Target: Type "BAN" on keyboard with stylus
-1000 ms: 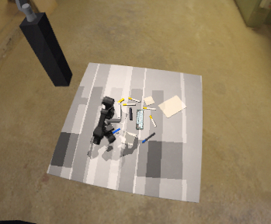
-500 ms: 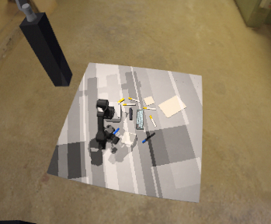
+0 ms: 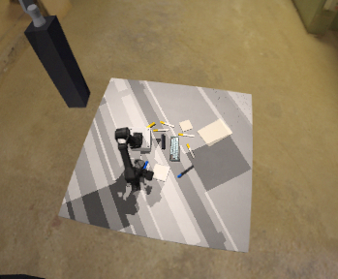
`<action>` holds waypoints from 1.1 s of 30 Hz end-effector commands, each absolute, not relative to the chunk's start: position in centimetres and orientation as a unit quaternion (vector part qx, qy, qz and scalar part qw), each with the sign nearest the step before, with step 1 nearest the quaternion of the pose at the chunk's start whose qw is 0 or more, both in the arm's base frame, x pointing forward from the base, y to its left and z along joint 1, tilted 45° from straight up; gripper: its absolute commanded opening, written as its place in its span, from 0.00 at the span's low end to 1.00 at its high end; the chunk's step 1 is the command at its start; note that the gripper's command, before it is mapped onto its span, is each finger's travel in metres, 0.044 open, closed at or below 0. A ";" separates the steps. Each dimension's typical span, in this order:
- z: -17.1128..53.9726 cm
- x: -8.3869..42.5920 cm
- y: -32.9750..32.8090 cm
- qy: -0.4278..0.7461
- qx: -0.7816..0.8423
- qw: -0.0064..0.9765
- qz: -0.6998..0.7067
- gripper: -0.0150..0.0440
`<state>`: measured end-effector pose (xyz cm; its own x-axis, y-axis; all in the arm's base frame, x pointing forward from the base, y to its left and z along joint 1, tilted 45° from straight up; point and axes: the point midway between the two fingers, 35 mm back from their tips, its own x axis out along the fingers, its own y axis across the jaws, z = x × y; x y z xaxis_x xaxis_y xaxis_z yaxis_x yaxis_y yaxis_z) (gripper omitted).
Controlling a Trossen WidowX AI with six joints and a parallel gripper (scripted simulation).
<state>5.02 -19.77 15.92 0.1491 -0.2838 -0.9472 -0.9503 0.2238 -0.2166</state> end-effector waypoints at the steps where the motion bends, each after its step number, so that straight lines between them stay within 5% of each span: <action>1: 16.2 5.4 -20.0 0.573 -0.545 0.513 0.333 0.25; 33: 13.1 5.4 -23.3 0.574 -0.546 0.512 0.334 0.25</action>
